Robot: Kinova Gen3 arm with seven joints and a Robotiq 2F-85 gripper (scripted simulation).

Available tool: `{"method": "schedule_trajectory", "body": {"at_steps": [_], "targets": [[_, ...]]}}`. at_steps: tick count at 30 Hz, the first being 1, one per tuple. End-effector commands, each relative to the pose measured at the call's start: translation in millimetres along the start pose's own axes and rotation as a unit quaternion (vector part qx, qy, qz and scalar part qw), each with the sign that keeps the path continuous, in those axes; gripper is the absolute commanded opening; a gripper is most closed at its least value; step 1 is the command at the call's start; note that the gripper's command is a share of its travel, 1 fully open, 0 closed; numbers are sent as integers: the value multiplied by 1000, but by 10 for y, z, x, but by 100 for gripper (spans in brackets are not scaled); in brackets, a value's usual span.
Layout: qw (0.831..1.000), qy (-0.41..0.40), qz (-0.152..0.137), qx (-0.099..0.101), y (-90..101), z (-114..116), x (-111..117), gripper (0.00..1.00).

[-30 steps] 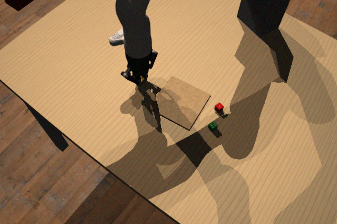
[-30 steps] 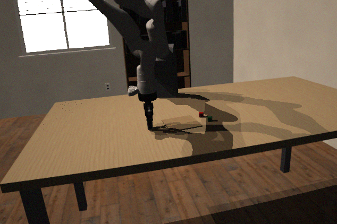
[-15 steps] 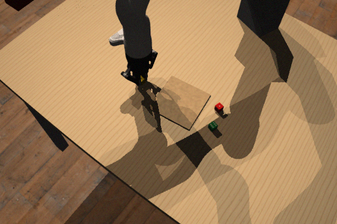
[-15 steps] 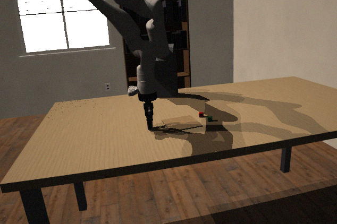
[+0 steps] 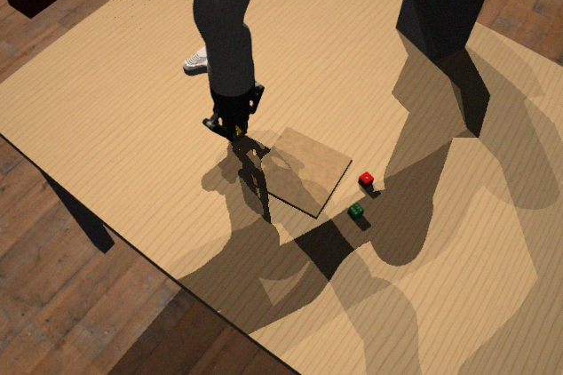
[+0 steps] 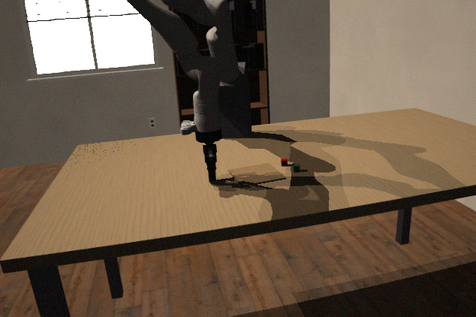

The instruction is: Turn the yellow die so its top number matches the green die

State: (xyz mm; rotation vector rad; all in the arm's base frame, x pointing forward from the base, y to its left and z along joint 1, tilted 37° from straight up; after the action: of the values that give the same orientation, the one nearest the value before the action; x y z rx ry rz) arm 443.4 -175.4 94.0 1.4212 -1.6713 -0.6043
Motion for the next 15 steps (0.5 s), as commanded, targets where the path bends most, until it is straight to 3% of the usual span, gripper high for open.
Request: {"method": "schedule_trajectory", "body": {"at_steps": [1,5,15], "targets": [[1000,1,2,2,83,-16,14,15],[1000,1,2,2,164,-16,14,15],[1000,1,2,2,699,-13,12,15]]}}
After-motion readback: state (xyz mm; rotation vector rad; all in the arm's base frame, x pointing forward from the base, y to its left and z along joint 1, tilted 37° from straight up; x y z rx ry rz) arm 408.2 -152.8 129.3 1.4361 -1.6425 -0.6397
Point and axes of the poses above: the point where the finger pads meet when closed, its own y axis back along the fingers, its own z axis across the jaws, x = y × z, the point moved 3 cm from there along y, back along the fingers, and after that the axes turned 13 degrees about y, right-handed, at the moved point
